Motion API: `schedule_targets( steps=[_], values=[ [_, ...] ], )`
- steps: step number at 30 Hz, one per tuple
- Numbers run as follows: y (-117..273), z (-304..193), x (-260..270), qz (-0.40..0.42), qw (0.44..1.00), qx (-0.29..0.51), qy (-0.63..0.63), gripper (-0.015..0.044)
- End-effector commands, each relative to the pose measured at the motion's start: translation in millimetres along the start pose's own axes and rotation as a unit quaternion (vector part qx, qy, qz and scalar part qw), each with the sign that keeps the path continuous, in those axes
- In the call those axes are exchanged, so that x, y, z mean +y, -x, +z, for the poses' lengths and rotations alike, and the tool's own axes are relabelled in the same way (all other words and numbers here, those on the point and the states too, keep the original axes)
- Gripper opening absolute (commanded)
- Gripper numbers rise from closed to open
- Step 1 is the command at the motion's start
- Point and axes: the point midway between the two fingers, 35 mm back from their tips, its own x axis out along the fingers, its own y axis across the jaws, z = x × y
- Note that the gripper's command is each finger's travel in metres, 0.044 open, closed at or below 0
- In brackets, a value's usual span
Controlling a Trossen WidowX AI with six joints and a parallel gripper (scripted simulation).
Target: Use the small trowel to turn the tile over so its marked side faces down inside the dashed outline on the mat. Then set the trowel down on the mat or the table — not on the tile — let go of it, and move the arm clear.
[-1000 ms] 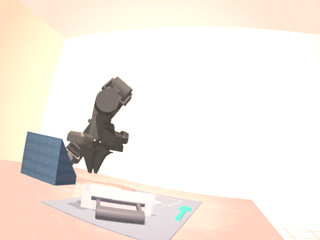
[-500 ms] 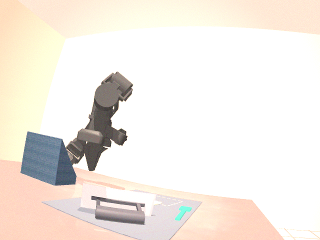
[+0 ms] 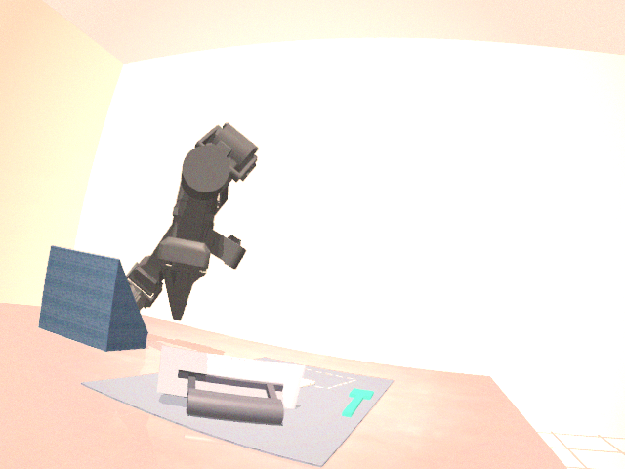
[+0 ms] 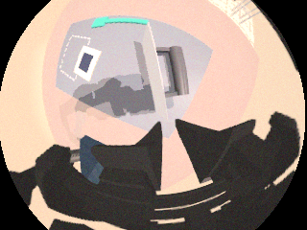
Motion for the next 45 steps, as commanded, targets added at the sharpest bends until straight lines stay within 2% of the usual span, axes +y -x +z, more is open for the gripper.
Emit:
schedule_targets(
  steps=[1, 32, 45],
  values=[
    [-3.6, 0.2, -0.7, -0.001, 1.0, 0.0, 0.001, 0.01],
    [-53.0, 0.3, -2.2, -0.001, 1.0, 0.001, 0.017, 0.01],
    [-51.3, -0.3, 10.6, 0.0, 1.0, 0.001, 0.017, 0.01]
  ],
)
